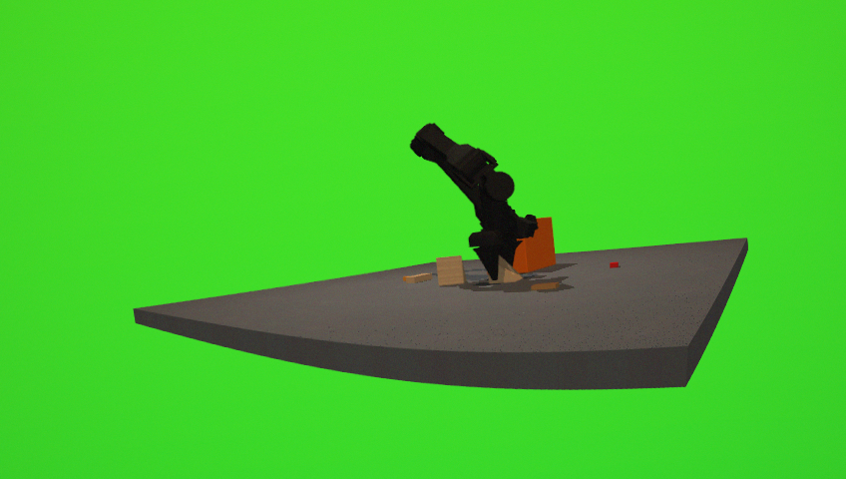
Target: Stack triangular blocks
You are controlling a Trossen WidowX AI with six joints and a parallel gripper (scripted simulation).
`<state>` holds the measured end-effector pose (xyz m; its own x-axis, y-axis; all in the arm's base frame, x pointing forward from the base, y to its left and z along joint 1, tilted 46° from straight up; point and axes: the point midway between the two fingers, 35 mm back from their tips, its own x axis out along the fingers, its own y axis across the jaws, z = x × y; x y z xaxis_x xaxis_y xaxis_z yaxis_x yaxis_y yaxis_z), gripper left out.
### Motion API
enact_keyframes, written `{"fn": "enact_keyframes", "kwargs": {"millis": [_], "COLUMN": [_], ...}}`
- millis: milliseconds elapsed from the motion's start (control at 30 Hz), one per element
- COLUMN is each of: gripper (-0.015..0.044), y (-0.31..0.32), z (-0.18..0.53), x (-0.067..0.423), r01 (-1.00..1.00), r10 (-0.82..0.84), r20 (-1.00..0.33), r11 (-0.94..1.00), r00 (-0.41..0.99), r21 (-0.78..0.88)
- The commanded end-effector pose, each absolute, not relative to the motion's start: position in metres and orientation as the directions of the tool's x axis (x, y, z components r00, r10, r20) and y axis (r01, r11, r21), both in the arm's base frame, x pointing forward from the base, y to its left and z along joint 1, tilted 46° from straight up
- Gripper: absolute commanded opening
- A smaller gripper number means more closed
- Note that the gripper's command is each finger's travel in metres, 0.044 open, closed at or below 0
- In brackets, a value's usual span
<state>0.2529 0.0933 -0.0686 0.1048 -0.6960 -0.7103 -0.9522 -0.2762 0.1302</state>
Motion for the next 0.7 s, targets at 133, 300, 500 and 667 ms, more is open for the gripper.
{"fn": "enact_keyframes", "kwargs": {"millis": [133,300,500,667], "gripper": [0.0440,0.0440,0.0440,0.0440], "y": [0.128,0.136,0.134,0.119], "z": [-0.035,-0.026,-0.030,-0.014], "x": [0.248,0.246,0.248,0.254], "r01": [-0.952,-0.952,-0.950,-0.953], "r10": [-0.694,-0.695,-0.692,-0.572], "r20": [-0.712,-0.712,-0.712,-0.820], "r11": [-0.277,-0.277,-0.287,-0.245], "r00": [0.104,0.104,0.118,-0.008], "r21": [0.130,0.131,0.122,0.180]}}
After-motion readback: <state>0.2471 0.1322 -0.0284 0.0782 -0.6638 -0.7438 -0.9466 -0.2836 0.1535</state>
